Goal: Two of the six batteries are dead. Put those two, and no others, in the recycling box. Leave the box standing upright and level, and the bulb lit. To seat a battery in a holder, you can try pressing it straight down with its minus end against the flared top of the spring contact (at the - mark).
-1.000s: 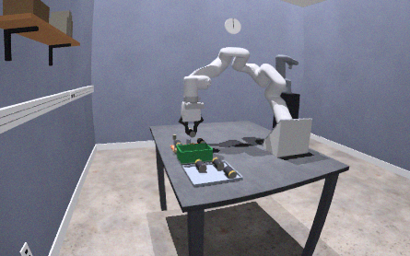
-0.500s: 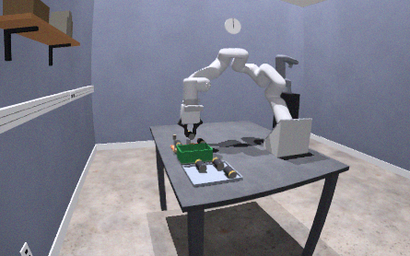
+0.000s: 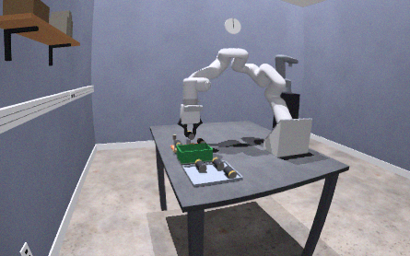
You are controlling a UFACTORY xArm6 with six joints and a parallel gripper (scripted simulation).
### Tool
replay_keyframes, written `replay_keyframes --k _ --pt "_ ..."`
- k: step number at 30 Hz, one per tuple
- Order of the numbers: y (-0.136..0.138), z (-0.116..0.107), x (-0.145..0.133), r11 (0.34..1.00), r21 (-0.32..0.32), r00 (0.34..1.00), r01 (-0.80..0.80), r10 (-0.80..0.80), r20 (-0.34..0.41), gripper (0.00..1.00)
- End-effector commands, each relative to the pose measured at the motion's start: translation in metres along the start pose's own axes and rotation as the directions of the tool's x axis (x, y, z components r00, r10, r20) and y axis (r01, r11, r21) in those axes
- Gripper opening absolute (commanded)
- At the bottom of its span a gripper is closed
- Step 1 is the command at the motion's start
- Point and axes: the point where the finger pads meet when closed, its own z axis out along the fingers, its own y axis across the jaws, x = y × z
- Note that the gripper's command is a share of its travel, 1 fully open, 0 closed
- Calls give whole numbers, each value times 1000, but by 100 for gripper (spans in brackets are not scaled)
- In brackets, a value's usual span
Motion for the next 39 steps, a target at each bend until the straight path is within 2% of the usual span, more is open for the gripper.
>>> replay_keyframes --k 1,7,25,39 --pt "1 -1 0 1000 -4 1000 -1 1 0 28" --pt "1 12 0 1000 -4 1000 -1 1 0 28" --pt "1 13 0 1000 -4 1000 -1 1 0 28" --pt "1 31 0 1000 -4 1000 -1 1 0 28"
